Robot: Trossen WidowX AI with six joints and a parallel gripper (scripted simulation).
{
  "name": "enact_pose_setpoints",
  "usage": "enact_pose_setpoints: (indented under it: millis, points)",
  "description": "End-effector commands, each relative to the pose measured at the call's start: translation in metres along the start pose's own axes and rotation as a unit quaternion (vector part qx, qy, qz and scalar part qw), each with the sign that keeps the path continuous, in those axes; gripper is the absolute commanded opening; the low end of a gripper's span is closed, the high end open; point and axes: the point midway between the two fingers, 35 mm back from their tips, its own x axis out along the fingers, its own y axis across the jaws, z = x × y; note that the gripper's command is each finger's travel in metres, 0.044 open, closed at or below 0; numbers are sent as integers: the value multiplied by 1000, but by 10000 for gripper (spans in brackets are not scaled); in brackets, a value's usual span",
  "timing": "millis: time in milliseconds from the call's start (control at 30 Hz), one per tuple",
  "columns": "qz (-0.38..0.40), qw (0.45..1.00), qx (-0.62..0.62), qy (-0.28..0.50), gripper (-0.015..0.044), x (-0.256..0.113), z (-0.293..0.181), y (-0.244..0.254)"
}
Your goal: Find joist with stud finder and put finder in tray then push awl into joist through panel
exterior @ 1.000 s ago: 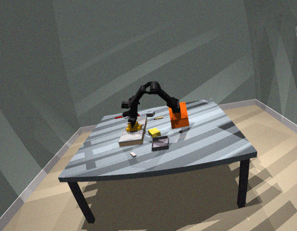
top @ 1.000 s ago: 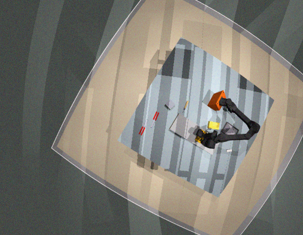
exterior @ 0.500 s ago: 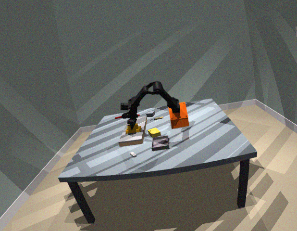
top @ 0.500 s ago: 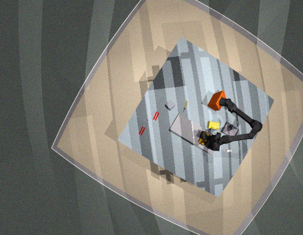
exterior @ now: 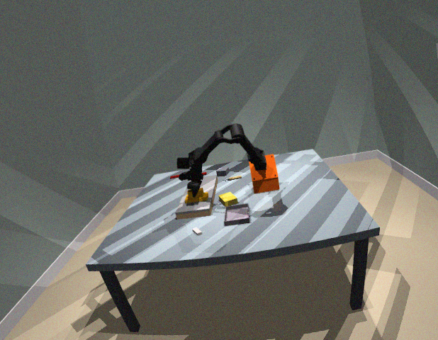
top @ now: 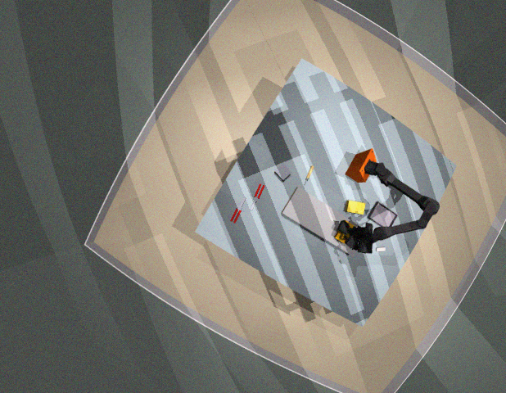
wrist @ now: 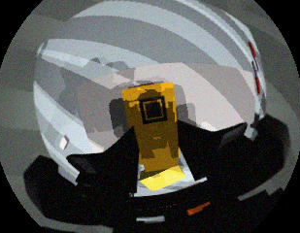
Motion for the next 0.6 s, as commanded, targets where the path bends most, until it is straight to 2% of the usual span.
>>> enact_pose_setpoints:
  millis: [0,567]
  points:
    - [3,1000,-6,0,0,0,0,18]
    - [4,1000,-6,0,0,-1,0,64]
